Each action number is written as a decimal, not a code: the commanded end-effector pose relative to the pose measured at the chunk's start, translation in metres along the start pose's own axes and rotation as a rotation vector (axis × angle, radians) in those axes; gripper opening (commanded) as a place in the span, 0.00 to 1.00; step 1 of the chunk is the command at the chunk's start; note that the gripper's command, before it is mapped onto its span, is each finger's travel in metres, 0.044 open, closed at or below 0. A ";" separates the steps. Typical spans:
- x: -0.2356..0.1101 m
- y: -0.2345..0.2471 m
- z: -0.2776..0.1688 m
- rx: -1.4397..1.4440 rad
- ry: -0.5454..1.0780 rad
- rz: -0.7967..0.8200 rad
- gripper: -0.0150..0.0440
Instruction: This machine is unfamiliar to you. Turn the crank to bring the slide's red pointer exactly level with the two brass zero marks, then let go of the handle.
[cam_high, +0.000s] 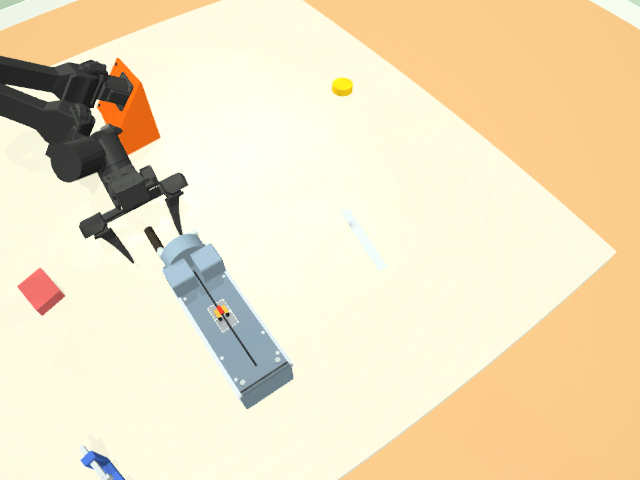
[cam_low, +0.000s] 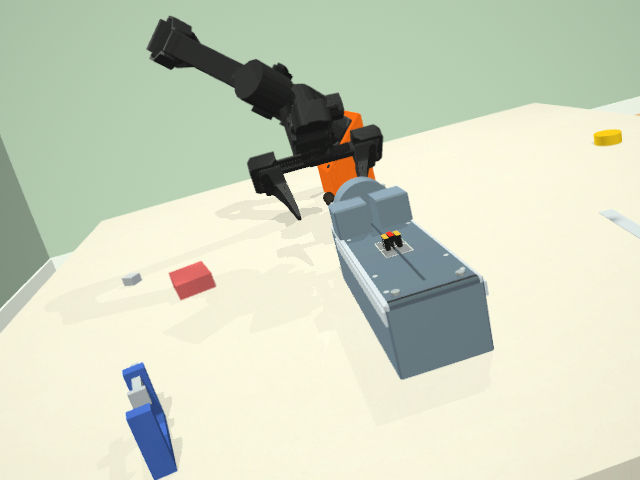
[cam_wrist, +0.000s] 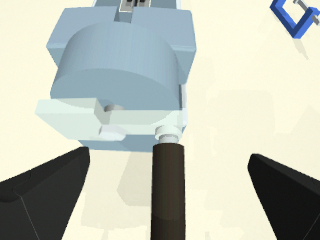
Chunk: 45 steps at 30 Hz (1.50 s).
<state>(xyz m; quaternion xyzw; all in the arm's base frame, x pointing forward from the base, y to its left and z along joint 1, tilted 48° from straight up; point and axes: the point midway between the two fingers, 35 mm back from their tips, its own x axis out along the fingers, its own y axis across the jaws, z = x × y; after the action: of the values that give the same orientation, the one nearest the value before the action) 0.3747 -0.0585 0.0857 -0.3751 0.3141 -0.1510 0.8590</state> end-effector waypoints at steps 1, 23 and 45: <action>0.004 0.003 -0.006 -0.008 0.000 0.009 1.00; 0.011 0.002 -0.015 -0.010 -0.001 0.007 0.42; 0.009 0.002 -0.014 -0.010 -0.001 0.007 0.25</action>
<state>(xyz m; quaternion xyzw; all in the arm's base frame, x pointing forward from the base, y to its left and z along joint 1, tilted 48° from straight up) 0.3729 -0.0707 0.0715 -0.3779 0.3168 -0.1460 0.8576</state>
